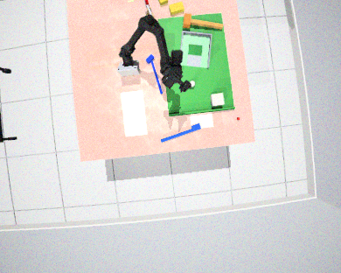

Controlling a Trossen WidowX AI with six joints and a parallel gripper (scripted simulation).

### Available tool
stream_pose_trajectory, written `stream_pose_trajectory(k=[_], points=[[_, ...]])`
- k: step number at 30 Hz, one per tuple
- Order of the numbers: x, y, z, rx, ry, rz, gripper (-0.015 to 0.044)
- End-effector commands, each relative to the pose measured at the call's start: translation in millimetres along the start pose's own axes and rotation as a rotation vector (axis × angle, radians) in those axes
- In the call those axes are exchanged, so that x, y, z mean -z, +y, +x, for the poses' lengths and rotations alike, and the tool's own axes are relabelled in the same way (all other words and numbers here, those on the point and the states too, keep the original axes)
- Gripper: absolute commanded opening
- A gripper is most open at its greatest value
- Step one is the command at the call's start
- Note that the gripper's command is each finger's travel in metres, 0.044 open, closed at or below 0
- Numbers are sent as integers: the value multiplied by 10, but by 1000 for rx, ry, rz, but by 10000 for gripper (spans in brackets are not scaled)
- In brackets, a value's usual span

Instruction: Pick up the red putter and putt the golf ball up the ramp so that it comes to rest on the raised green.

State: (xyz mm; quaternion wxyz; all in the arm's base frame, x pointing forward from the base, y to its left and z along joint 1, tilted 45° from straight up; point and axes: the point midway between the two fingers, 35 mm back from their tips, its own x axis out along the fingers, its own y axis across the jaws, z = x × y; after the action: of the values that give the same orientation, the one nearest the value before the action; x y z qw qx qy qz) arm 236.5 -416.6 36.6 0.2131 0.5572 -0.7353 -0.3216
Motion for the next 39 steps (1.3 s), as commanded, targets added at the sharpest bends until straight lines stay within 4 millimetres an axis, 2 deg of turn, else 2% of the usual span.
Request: stream_pose_trajectory(k=[1,3,10,13,20,24,28,33,34,39], points=[[13,-12,-5,8,4,-22,426],[113,-105,-49,74,37,-195,440],[477,-558,-461,376,338,-1086,440],[580,-406,-511,329,358,-1112,440],[655,-646,-925,457,686,-1642,440],[623,-759,-1346,513,1050,-2022,440],[520,-756,-1836,495,1526,-2319,440],[429,-682,-2161,429,1876,-2429,440],[409,-660,-2228,-407,-1938,2424,440],[303,-510,-2571,-230,-1987,2066,440]])
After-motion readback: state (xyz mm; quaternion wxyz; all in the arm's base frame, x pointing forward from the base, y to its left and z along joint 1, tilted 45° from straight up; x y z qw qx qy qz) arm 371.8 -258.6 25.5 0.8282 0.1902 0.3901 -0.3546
